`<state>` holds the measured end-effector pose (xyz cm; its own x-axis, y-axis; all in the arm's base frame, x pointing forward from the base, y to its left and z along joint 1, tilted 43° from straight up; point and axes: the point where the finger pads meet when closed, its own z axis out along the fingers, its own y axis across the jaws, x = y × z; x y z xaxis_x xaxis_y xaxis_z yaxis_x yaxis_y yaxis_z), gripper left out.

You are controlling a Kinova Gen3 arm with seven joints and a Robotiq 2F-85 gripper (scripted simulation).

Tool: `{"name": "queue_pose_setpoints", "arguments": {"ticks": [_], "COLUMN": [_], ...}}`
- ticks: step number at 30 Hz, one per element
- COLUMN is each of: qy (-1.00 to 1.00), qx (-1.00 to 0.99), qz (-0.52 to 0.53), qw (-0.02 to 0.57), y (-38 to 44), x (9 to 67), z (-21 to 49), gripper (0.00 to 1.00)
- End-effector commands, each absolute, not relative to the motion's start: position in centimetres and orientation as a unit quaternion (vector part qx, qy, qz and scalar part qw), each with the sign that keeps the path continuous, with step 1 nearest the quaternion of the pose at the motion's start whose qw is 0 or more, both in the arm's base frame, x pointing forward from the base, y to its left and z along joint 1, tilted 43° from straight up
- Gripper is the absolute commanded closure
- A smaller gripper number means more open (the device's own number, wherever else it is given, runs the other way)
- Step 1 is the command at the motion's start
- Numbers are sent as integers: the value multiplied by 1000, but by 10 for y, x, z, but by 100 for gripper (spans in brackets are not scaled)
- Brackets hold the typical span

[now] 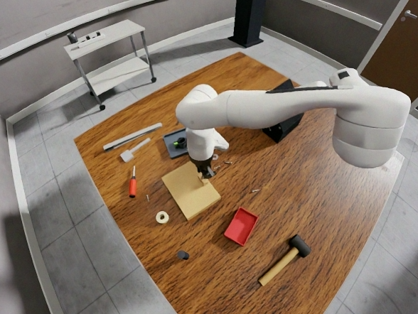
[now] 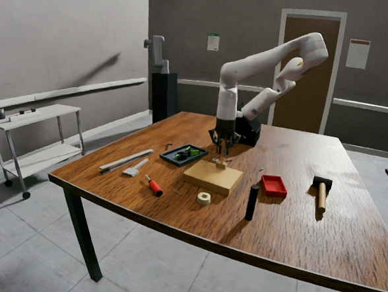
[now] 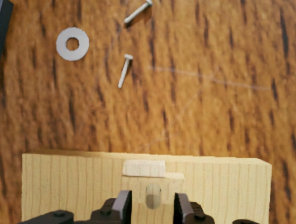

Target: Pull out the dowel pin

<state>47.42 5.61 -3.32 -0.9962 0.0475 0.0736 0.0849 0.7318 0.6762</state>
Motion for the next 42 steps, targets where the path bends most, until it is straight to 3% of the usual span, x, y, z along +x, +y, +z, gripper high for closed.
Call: {"name": "queue_pose_setpoints", "arguments": {"ticks": [1,42], "qy": [-930,-930], "qx": [-36,-36], "qz": [-364,-364], "qw": [25,25], "y": [52,45], "x": [475,475], "z": [-30,-21], "gripper": [66,66]}}
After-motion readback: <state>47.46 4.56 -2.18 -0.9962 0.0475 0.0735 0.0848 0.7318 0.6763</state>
